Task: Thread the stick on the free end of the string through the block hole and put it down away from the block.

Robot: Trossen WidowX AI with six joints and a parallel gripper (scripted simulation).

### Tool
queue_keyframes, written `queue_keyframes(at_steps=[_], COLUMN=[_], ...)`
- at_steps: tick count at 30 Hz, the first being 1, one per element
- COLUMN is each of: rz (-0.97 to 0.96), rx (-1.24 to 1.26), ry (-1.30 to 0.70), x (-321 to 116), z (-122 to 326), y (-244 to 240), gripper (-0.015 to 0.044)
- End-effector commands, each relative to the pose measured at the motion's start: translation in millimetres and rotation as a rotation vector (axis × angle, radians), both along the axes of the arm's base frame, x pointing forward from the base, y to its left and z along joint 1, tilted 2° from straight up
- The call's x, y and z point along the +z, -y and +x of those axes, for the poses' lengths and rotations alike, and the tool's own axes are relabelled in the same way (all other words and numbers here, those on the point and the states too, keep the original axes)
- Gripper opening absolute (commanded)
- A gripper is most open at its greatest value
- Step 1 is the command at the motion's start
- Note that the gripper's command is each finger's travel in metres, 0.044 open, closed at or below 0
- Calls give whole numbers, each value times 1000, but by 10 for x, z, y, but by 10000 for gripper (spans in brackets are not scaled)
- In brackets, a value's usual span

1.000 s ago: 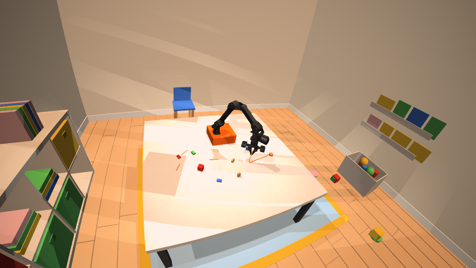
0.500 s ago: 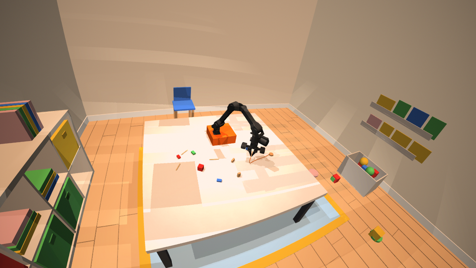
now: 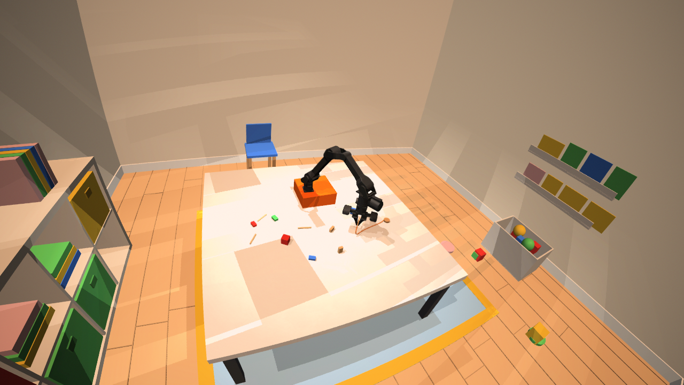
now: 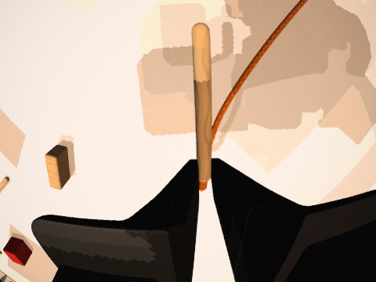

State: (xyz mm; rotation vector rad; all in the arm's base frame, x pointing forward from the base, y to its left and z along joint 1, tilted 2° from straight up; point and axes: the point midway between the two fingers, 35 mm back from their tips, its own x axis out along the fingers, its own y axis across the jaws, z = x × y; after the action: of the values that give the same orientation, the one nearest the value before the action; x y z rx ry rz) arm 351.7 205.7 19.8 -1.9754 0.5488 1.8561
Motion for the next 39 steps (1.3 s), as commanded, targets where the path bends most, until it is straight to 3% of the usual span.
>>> queue_keyframes(at_steps=[1,17,39], rz=[-10,-12,-14], rx=[2,2,2], ry=[-7,-5,-3], x=[-39,-32,-184], z=[40,204,80], y=[43,163,242], gripper=[0,0,0])
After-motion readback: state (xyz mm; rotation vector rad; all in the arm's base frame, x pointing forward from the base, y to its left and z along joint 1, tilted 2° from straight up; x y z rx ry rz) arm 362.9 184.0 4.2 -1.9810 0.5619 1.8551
